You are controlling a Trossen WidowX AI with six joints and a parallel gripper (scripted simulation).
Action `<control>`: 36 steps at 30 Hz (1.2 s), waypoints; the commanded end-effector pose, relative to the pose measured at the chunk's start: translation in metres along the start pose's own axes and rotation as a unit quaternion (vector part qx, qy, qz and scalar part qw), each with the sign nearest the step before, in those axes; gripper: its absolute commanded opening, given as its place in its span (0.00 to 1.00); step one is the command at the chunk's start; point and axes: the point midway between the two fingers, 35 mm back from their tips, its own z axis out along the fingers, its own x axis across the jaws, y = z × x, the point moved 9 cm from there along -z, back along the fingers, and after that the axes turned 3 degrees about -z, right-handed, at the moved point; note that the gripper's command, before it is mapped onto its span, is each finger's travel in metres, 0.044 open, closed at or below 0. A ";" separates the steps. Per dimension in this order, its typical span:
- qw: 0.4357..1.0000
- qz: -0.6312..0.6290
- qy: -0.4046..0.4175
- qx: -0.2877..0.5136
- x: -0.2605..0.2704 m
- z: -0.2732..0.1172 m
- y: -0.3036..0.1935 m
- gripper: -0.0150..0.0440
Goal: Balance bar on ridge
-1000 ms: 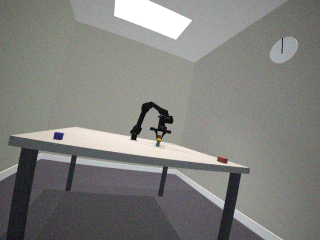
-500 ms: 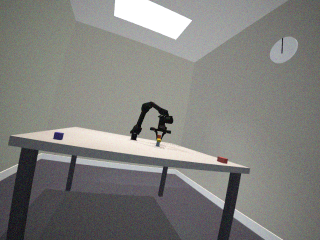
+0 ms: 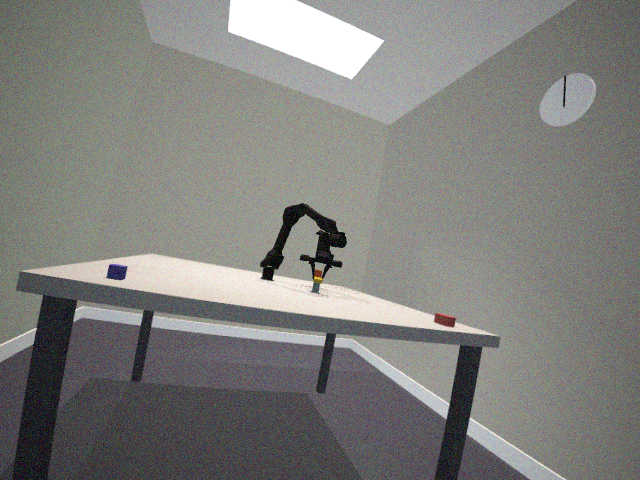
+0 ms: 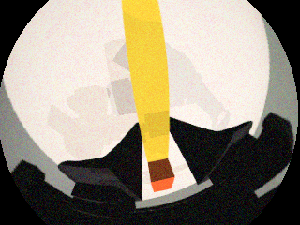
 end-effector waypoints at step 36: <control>1.000 0.000 0.000 0.000 0.000 0.000 0.000 0.57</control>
